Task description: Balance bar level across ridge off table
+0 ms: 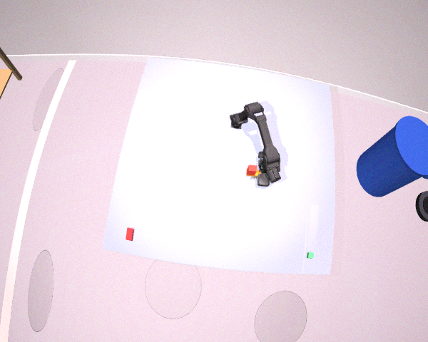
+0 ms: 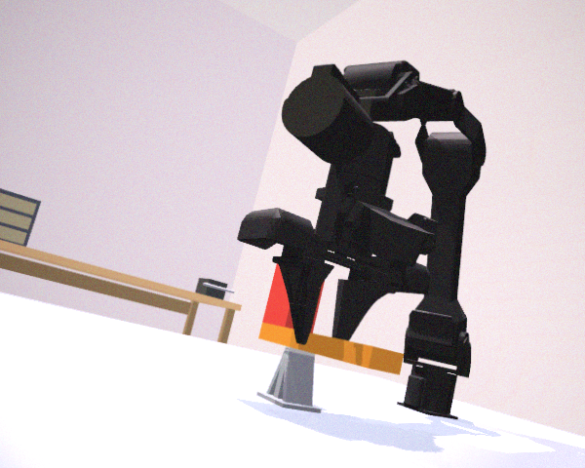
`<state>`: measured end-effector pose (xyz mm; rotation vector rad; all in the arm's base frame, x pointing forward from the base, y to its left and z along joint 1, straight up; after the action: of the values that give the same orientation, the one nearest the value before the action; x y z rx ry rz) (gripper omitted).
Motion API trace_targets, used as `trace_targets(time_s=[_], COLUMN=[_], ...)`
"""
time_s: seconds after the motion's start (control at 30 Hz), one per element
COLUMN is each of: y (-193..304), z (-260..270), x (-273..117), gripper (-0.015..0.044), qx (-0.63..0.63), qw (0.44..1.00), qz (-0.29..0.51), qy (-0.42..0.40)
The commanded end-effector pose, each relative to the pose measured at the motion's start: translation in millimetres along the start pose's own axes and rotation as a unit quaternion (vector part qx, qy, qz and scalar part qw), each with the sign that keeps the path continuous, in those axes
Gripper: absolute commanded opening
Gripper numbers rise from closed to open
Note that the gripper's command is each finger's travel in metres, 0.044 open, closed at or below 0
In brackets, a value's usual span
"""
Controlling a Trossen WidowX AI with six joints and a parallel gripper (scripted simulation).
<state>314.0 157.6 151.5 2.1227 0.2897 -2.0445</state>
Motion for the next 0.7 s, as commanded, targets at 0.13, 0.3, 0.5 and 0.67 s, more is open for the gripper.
trace_targets(time_s=[0.13,0.3,0.5,0.67], y=[0.0,0.0,0.0,0.0], z=[0.1,0.1,0.1,-0.3], x=[0.2,0.2,0.2,-1.5], gripper=[0.0185,0.0237,0.0395,0.044], qx=[0.0,0.0,0.0,0.0], qw=[1.0,1.0,1.0,1.0], qz=[0.0,0.0,0.0,0.0], qy=[-0.001,-0.001,-0.001,-0.001])
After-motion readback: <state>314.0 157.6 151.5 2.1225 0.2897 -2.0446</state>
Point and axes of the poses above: the point midway between the two fingers, 35 mm back from their tips, its own x axis out along the fingers, its own z axis across the jaws, y = z × x, the point moved 5 cm from there along -x, back along the fingers, and after that the axes turned 13 degrees about -x, right-handed, at the moved point
